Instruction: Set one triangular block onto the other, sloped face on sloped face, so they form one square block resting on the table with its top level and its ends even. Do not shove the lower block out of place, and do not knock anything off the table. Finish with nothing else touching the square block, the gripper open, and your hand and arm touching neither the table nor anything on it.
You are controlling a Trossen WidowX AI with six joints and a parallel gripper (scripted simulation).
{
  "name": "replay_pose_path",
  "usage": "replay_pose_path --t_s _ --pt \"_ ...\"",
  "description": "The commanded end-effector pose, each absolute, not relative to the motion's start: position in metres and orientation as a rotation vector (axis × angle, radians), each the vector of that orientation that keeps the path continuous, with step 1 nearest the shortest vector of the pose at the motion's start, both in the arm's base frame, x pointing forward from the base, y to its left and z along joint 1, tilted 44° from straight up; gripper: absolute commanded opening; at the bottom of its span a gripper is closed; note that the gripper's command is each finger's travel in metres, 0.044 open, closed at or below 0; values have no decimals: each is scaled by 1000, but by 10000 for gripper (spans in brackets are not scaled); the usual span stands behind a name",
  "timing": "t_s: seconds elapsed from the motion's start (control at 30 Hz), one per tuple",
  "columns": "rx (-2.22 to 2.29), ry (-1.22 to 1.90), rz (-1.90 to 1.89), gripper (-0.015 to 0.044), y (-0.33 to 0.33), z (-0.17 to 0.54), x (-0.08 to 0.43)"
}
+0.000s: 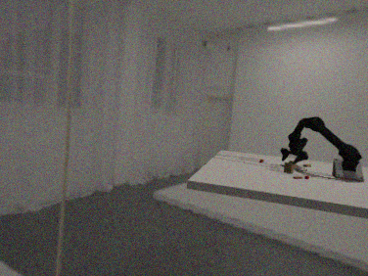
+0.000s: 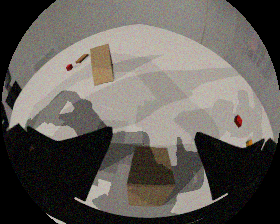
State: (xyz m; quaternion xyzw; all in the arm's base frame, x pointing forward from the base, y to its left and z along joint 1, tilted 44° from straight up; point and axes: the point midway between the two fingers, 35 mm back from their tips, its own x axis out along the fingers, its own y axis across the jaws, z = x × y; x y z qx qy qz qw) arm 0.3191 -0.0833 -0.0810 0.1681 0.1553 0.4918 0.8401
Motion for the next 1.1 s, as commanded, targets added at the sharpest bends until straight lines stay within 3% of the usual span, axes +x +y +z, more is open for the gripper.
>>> replay_pose_path --t_s 0.0,0.27,0.47,0.7,0.9,1.07 --pt "359 333 1041 440 -83 -81 319" --pt "452 461 939 440 -150 -9 316" --pt "423 449 945 440 -149 -10 317" --pt "132 1095 1310 440 -90 -24 320" --pt "-414 1648 1208 440 -77 -17 348" --pt "-565 1734 1116 440 -74 -10 361"
